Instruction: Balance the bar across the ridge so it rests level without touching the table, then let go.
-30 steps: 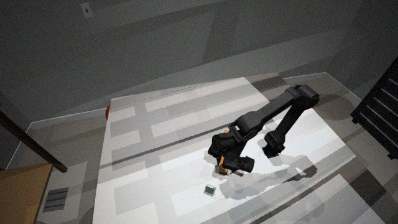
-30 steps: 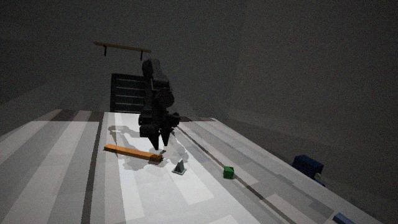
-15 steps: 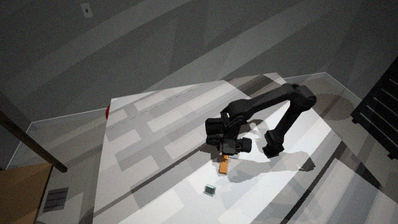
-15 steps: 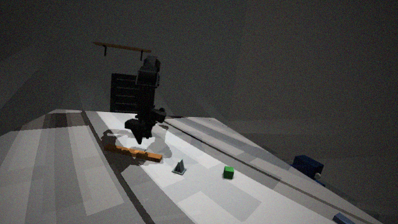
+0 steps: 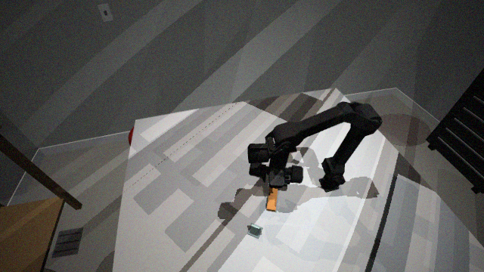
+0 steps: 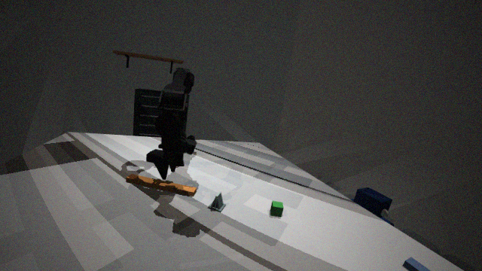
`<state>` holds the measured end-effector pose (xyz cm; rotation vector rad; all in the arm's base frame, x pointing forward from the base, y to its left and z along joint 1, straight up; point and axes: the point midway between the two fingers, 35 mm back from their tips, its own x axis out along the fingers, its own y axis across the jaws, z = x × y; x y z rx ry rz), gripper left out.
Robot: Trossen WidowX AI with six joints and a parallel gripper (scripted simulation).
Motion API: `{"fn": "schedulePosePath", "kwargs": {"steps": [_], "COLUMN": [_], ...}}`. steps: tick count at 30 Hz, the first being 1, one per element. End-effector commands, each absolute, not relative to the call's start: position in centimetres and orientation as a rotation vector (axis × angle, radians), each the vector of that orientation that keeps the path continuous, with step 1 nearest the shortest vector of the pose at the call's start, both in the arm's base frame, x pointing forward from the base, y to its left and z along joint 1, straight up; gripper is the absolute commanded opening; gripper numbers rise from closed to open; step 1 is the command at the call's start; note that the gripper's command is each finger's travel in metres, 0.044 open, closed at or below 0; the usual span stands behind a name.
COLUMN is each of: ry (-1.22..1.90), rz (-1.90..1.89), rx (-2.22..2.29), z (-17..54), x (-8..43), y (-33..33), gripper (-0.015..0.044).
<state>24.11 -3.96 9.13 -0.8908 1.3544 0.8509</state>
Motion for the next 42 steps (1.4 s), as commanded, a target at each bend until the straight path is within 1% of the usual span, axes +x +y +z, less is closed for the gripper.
{"fn": "schedulePosePath", "kwargs": {"steps": [1, 25, 42], "ry": [1.370, 1.370, 1.370], "rz": [0.865, 0.865, 0.865], "rx": [-0.888, -0.888, -0.888], "z": [7.1, 4.5, 4.5], "x": [23.7, 23.7, 23.7], "y": [-4.0, -4.0, -4.0], "gripper": [0.0315, 0.0315, 0.0315]}}
